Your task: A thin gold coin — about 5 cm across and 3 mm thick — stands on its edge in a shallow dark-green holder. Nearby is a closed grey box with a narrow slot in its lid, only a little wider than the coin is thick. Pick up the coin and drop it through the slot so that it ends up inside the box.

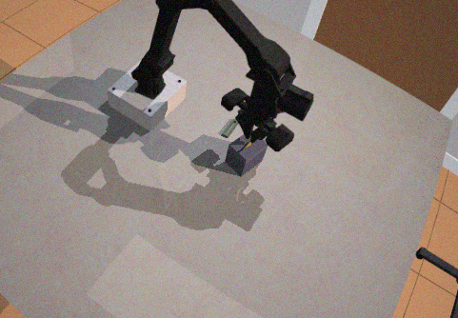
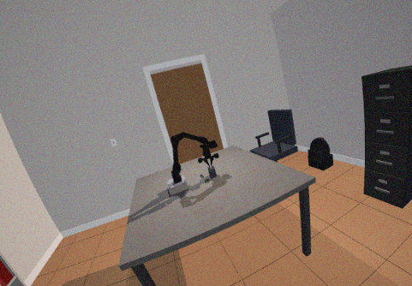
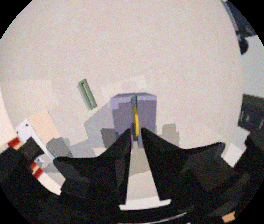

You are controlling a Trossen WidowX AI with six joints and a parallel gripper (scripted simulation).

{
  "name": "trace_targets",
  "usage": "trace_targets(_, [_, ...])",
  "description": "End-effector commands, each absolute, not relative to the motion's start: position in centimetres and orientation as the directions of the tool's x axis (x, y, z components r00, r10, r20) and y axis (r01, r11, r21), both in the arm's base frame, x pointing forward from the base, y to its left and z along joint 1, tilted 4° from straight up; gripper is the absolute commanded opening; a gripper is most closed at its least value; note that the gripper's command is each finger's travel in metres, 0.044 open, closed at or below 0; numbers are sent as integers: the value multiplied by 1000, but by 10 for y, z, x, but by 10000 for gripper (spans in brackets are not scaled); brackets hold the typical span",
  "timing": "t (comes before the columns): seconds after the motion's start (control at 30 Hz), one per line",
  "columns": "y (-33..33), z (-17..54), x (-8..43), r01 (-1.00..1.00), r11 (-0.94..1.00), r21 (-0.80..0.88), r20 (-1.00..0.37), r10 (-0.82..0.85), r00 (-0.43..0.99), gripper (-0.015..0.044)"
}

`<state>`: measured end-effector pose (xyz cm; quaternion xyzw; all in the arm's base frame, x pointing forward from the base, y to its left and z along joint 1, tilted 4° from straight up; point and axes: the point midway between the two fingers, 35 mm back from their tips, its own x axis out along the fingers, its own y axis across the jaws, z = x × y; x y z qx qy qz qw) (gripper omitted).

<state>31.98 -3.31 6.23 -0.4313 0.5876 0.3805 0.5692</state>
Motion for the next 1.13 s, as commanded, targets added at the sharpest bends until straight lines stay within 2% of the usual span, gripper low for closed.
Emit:
trace_targets(0.0, [-33, 62, 320, -940, 338, -44, -997, -74, 21, 131])
trace_targets(0.07, [-33, 62, 320, -940, 338, -44, -997, -74, 21, 161])
trace_targets(0.33, [-33, 62, 320, -940, 338, -44, -997, -74, 21, 161])
trace_targets(0.6, [-32, 83, 319, -940, 338, -43, -997, -74, 19, 371])
trace_targets(0.7, [-29, 114, 315, -941, 336, -36, -997, -73, 12, 440])
trace_targets(1.1, [-28, 123, 314, -942, 335, -33, -997, -73, 10, 440])
